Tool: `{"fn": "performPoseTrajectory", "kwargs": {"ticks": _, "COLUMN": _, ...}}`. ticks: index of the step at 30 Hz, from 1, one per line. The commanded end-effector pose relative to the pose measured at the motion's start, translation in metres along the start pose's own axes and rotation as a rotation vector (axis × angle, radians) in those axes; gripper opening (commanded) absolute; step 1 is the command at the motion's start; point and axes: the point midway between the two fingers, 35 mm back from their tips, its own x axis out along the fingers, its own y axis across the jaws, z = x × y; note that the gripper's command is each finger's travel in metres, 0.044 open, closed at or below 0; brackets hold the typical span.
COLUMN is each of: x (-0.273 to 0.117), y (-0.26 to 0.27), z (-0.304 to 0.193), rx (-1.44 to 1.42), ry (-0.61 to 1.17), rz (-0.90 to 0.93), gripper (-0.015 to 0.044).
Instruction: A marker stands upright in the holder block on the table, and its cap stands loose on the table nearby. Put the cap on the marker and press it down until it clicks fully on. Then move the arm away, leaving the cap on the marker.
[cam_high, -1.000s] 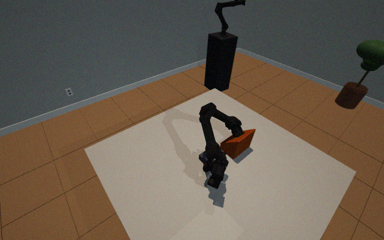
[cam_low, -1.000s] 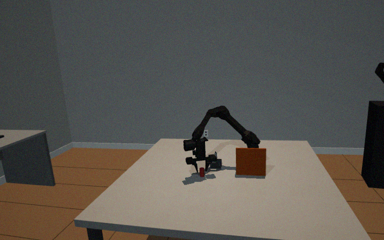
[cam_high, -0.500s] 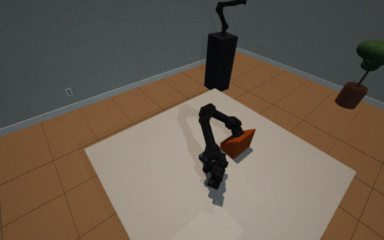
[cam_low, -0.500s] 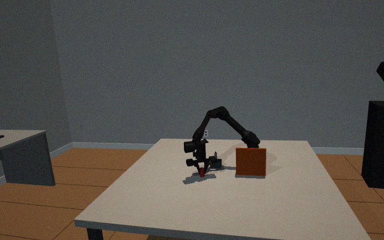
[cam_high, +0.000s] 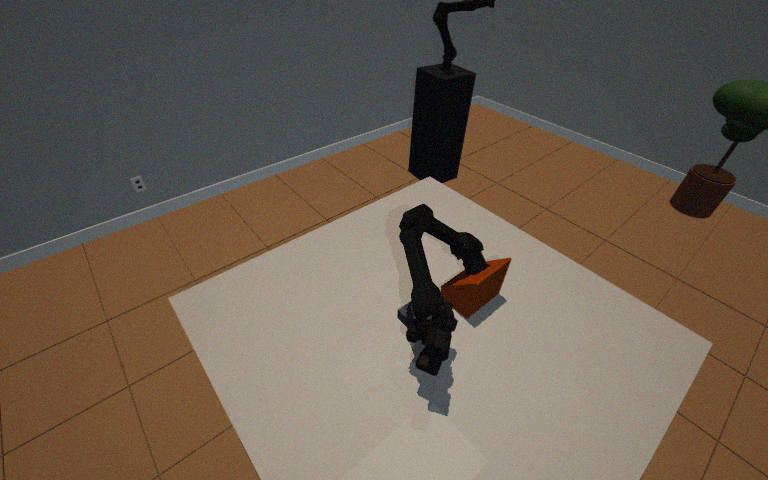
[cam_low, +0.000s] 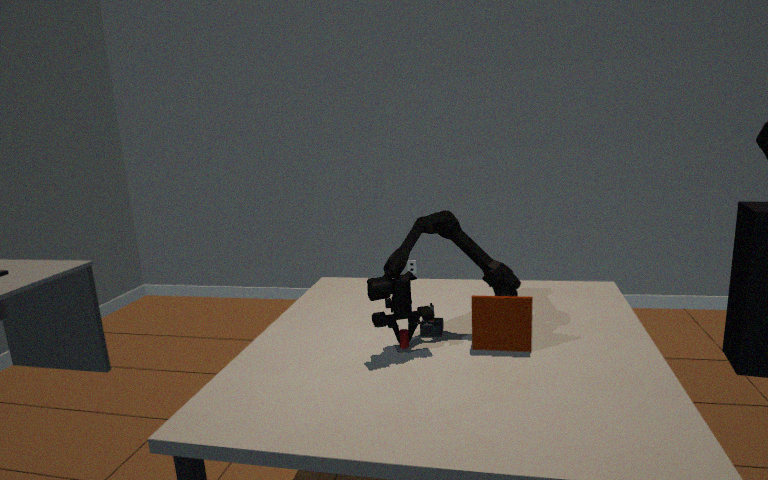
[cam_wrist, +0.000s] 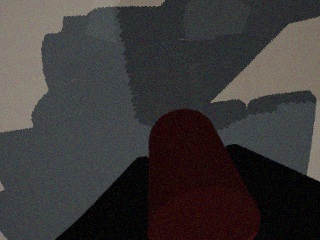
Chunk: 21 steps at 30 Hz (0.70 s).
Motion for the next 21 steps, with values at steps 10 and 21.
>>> {"fn": "performPoseTrajectory", "kwargs": {"ticks": 10, "x": -0.041, "y": 0.001, "z": -0.001, "rx": 0.008, "ry": 0.005, "rz": 0.008, "gripper": 0.0}}
{"fn": "performPoseTrajectory", "kwargs": {"ticks": 21, "x": -0.055, "y": -0.014, "z": 0.021, "rx": 0.006, "ry": 0.005, "rz": 0.007, "gripper": 0.0}}
